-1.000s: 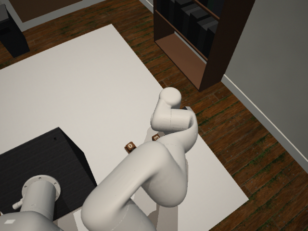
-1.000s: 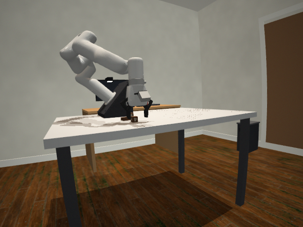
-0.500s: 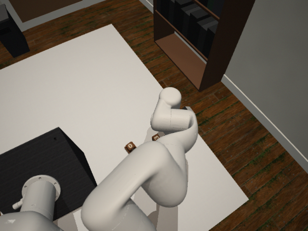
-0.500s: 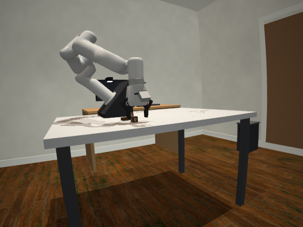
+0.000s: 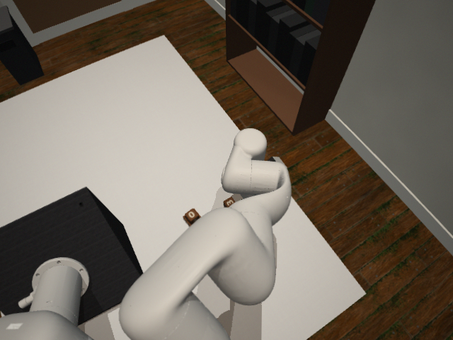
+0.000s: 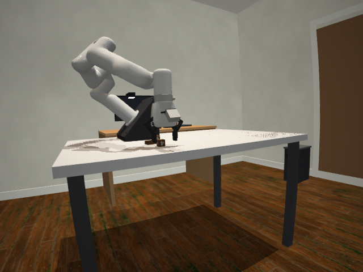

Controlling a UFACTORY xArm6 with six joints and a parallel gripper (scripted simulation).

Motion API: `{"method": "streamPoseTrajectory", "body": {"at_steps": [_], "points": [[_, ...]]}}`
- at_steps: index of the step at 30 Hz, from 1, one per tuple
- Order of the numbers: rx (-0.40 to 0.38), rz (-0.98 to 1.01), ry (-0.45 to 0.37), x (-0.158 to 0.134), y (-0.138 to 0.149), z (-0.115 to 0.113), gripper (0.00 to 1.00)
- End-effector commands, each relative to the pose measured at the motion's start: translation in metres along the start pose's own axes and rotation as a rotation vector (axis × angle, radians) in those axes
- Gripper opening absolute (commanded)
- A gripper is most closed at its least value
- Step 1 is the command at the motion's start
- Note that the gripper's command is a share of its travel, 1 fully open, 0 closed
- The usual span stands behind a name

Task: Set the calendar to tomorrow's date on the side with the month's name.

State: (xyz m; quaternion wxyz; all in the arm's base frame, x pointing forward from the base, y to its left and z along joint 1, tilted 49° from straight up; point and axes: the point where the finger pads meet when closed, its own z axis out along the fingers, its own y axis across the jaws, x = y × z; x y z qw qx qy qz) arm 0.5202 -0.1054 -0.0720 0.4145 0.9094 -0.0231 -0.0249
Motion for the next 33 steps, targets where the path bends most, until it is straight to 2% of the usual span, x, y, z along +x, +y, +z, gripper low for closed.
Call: {"method": "streamPoseTrajectory", "body": {"at_steps": [1,12,25,33], "points": [[0.001,0.001,0.004,0.001,0.0,-0.002,1.0],[0.001,0.001,0.004,0.001,0.0,-0.005,1.0],[0.001,0.001,0.004,0.001,0.0,-0.055,1.0],[0.001,0.001,0.004,0.001,0.0,-0.062,1.0]]}}
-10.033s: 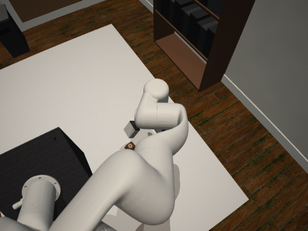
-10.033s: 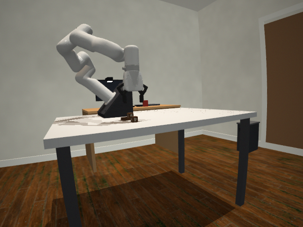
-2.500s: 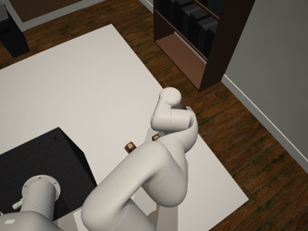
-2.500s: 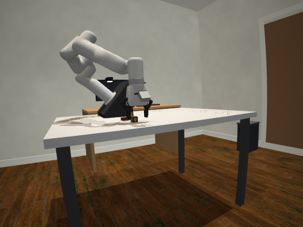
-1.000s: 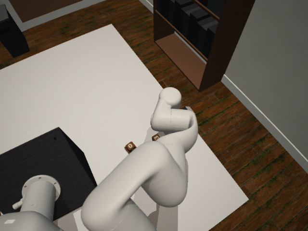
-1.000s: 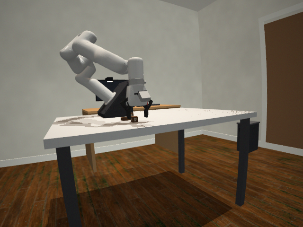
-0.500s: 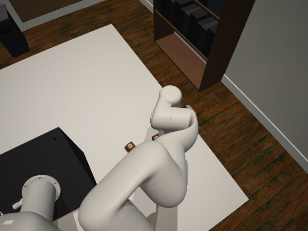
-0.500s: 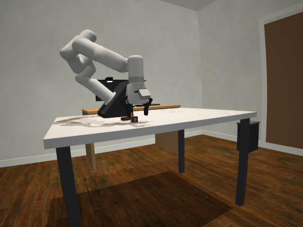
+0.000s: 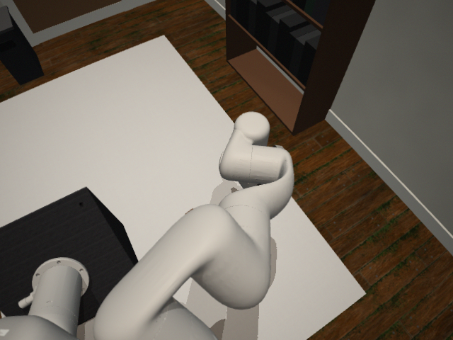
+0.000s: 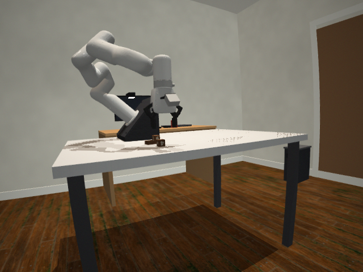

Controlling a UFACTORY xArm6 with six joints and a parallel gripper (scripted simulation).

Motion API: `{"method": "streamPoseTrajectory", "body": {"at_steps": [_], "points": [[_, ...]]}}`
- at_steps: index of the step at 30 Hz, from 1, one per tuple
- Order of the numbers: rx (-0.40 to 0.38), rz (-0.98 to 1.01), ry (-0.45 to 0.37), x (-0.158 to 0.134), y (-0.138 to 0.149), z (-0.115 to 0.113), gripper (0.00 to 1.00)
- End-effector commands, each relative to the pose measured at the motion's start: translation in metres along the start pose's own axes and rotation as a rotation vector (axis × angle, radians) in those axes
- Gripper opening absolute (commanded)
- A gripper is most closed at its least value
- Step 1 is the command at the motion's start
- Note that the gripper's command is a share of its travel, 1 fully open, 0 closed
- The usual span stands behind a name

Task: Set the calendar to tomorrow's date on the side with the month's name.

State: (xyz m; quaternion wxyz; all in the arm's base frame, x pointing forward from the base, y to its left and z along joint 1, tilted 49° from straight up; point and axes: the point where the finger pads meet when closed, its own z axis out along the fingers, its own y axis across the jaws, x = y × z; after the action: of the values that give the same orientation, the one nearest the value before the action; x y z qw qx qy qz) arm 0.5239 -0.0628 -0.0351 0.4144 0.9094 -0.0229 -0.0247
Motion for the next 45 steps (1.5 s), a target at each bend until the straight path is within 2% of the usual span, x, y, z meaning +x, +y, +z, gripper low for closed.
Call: {"method": "streamPoseTrajectory", "body": {"at_steps": [1,16,45], "points": [[0.001,0.001,0.003,0.001,0.0,-0.005,1.0],[0.001,0.033,0.003,0.0,0.0,-0.005,1.0],[0.002,0.823,0.003,-0.026,-0.001,-0.012,1.0]]}}
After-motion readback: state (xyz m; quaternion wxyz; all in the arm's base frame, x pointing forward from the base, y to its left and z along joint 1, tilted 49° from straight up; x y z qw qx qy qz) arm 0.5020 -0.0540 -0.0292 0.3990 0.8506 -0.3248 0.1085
